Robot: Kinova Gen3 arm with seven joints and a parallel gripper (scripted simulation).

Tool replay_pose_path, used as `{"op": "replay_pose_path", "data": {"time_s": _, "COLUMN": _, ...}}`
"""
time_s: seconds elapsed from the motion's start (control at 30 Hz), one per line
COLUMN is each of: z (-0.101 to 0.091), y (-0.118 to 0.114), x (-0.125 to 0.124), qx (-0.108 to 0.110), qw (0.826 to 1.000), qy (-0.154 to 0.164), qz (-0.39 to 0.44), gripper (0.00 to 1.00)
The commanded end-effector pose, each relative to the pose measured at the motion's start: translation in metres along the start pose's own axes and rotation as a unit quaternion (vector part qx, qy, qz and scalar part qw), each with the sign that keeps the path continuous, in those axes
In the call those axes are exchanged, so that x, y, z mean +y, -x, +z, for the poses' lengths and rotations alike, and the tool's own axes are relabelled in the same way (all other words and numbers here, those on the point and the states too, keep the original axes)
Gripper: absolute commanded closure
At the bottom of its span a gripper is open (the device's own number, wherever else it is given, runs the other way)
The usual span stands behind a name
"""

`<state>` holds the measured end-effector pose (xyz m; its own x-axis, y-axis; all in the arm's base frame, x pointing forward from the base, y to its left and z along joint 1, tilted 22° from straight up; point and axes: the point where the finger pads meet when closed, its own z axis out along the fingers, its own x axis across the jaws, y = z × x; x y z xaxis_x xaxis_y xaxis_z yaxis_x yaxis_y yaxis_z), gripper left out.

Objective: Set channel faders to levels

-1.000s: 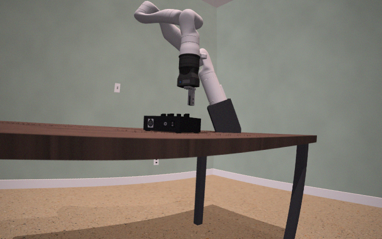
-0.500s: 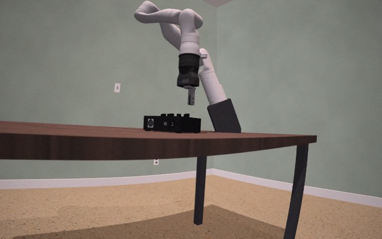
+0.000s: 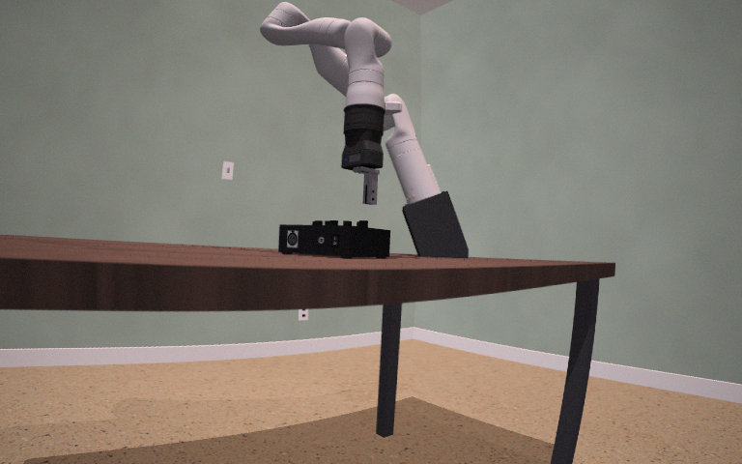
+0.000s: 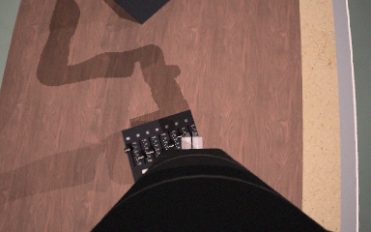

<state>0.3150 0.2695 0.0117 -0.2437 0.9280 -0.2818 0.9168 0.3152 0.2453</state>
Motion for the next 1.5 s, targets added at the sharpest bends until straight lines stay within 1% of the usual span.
{"op": "replay_pose_path", "data": {"time_s": 0.0, "z": 0.000, "y": 0.001, "x": 0.000, "qx": 0.001, "qw": 1.000, "qy": 0.000, "qz": 0.019, "gripper": 1.00}}
{"op": "replay_pose_path", "data": {"time_s": 0.27, "z": 0.000, "y": 0.003, "x": 0.001, "qx": 0.001, "qw": 0.994, "qy": -0.001, "qz": 0.112, "gripper": 1.00}}
{"op": "replay_pose_path", "data": {"time_s": 0.5, "z": 0.001, "y": 0.006, "x": 0.003, "qx": 0.000, "qw": 0.978, "qy": -0.002, "qz": 0.209, "gripper": 1.00}}
{"op": "replay_pose_path", "data": {"time_s": 0.57, "z": 0.001, "y": 0.006, "x": 0.003, "qx": 0.000, "qw": 0.978, "qy": -0.002, "qz": 0.209, "gripper": 1.00}}
{"op": "replay_pose_path", "data": {"time_s": 0.73, "z": 0.001, "y": 0.008, "x": 0.006, "qx": 0.000, "qw": 0.958, "qy": -0.003, "qz": 0.286, "gripper": 1.00}}
{"op": "replay_pose_path", "data": {"time_s": 0.9, "z": 0.002, "y": 0.011, "x": 0.009, "qx": -0.001, "qw": 0.931, "qy": -0.003, "qz": 0.366, "gripper": 1.00}}
{"op": "replay_pose_path", "data": {"time_s": 1.07, "z": 0.002, "y": 0.014, "x": 0.013, "qx": -0.001, "qw": 0.894, "qy": -0.003, "qz": 0.448, "gripper": 1.00}}
{"op": "replay_pose_path", "data": {"time_s": 1.13, "z": 0.002, "y": 0.014, "x": 0.013, "qx": -0.001, "qw": 0.894, "qy": -0.003, "qz": 0.448, "gripper": 1.00}}
{"op": "replay_pose_path", "data": {"time_s": 1.3, "z": 0.002, "y": 0.018, "x": 0.018, "qx": -0.001, "qw": 0.849, "qy": -0.004, "qz": 0.528, "gripper": 1.00}}
{"op": "replay_pose_path", "data": {"time_s": 1.47, "z": 0.003, "y": 0.023, "x": 0.023, "qx": -0.002, "qw": 0.796, "qy": -0.004, "qz": 0.606, "gripper": 1.00}}
